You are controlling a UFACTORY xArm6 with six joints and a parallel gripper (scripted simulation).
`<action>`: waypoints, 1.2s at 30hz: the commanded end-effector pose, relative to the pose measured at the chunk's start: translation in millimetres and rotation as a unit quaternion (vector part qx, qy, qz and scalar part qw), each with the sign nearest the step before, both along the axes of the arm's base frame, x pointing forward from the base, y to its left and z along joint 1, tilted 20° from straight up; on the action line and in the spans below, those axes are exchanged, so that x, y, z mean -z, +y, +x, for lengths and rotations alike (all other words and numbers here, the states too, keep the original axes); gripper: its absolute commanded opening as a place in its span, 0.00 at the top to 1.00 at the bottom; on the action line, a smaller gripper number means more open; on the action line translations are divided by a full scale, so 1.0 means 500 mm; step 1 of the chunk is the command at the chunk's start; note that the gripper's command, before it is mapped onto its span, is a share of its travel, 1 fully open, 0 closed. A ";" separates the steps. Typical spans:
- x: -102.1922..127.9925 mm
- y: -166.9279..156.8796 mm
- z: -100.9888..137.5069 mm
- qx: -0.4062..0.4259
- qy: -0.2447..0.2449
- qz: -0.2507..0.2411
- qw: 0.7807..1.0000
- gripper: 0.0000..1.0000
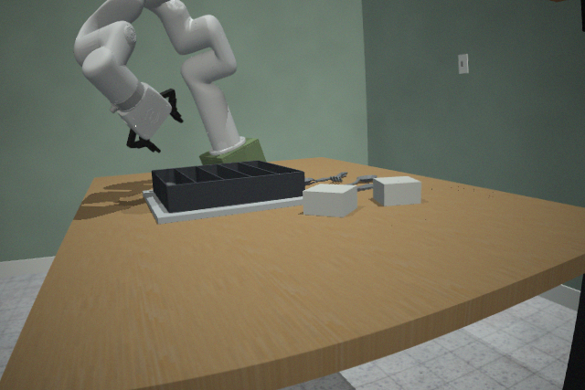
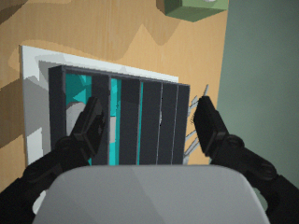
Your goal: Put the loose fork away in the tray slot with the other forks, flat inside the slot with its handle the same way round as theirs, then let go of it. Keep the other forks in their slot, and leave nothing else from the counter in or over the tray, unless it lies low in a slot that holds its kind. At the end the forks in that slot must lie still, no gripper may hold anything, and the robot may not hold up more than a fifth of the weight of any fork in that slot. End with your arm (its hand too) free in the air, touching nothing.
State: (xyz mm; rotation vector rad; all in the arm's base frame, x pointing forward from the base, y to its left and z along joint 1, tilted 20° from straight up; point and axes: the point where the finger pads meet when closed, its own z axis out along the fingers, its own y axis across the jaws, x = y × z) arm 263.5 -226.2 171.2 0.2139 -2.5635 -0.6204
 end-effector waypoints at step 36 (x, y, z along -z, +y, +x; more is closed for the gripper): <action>0.050 0.151 0.024 0.089 -0.043 -0.083 0.992 0.00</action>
